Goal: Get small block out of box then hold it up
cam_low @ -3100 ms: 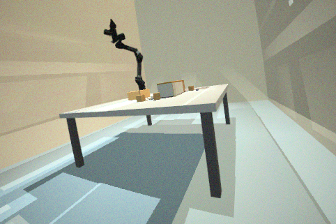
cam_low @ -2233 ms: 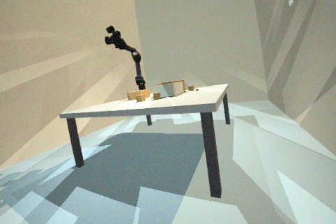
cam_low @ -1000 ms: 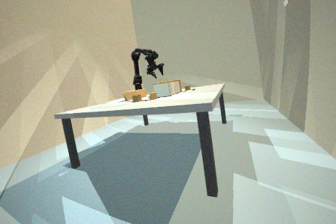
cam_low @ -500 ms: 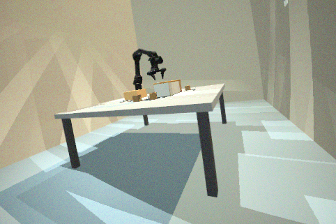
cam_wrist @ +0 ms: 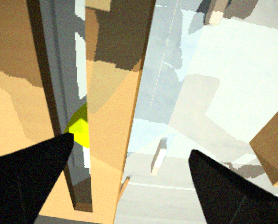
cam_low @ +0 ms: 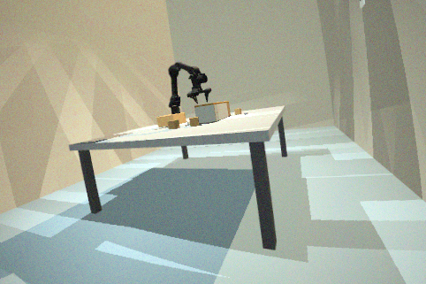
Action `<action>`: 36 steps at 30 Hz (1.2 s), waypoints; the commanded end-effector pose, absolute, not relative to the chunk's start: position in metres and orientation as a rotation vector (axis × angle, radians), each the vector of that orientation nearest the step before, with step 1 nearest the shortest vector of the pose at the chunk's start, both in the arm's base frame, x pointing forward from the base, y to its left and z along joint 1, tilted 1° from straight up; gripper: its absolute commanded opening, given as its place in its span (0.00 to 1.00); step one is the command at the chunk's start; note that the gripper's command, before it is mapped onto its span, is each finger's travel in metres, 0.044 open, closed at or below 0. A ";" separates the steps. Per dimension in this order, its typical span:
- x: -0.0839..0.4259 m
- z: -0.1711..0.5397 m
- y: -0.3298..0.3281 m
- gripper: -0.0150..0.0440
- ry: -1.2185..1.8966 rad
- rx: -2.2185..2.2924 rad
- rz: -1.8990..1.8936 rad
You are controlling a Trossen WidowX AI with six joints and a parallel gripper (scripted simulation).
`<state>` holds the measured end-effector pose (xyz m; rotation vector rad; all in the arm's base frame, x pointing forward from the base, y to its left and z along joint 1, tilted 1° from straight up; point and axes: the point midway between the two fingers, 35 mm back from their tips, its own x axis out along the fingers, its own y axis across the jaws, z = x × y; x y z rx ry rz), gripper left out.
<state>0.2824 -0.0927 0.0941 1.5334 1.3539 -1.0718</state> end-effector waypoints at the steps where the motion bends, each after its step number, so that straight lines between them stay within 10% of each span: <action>1: 0.281 0.082 -0.092 0.93 1.368 1.530 -1.084; 36: 0.284 0.027 -0.086 0.93 1.368 1.530 -1.084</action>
